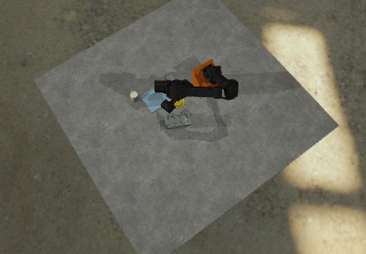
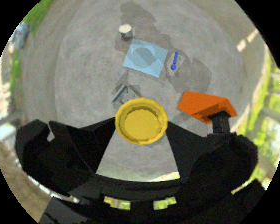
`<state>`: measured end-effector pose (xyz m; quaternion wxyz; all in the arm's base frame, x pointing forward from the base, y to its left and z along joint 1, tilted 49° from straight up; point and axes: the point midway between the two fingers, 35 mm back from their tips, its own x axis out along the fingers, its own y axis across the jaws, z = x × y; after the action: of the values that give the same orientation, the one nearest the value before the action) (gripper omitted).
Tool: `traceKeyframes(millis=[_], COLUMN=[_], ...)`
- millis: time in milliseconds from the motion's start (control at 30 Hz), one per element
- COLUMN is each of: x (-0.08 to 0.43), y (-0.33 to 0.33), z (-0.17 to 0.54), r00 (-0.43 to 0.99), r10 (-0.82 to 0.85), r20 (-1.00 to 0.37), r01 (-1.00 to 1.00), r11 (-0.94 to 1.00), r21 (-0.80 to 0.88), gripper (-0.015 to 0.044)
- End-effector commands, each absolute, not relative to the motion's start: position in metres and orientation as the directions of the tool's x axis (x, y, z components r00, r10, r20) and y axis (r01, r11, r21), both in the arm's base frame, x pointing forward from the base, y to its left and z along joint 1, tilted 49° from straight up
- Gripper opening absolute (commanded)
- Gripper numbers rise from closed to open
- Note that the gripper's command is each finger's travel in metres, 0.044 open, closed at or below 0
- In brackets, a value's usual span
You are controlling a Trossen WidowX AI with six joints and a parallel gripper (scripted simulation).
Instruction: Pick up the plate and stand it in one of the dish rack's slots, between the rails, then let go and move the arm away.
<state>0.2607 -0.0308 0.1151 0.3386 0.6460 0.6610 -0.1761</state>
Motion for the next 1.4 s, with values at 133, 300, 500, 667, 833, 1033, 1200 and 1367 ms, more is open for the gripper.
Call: traceKeyframes(millis=[133, 300, 500, 667, 833, 1033, 1200, 1367], x=[0.238, 0.222, 0.203, 0.201, 0.199, 0.195, 0.193, 0.193], y=[-0.002, 0.014, 0.031, 0.033, 0.034, 0.037, 0.039, 0.039], z=[0.138, 0.148, 0.157, 0.158, 0.151, 0.126, 0.107, 0.09], r00=[0.065, 0.064, 0.062, 0.061, 0.04, -0.027, -0.061, -0.075], r10=[0.74, 0.743, 0.748, 0.748, 0.728, 0.632, 0.54, 0.441], r20=[-0.669, -0.666, -0.661, -0.661, -0.685, -0.775, -0.84, -0.894], r01=[0.996, 0.971, 0.906, 0.897, 0.907, 0.943, 0.966, 0.984], r11=[-0.09, -0.201, -0.32, -0.332, -0.314, -0.242, -0.179, -0.115], r21=[-0.003, -0.131, -0.277, -0.293, -0.281, -0.23, -0.186, -0.139], gripper=[0.0, 0.0, 0.0, 0.0, 0.0, 0.0, 0.0, 0.0])
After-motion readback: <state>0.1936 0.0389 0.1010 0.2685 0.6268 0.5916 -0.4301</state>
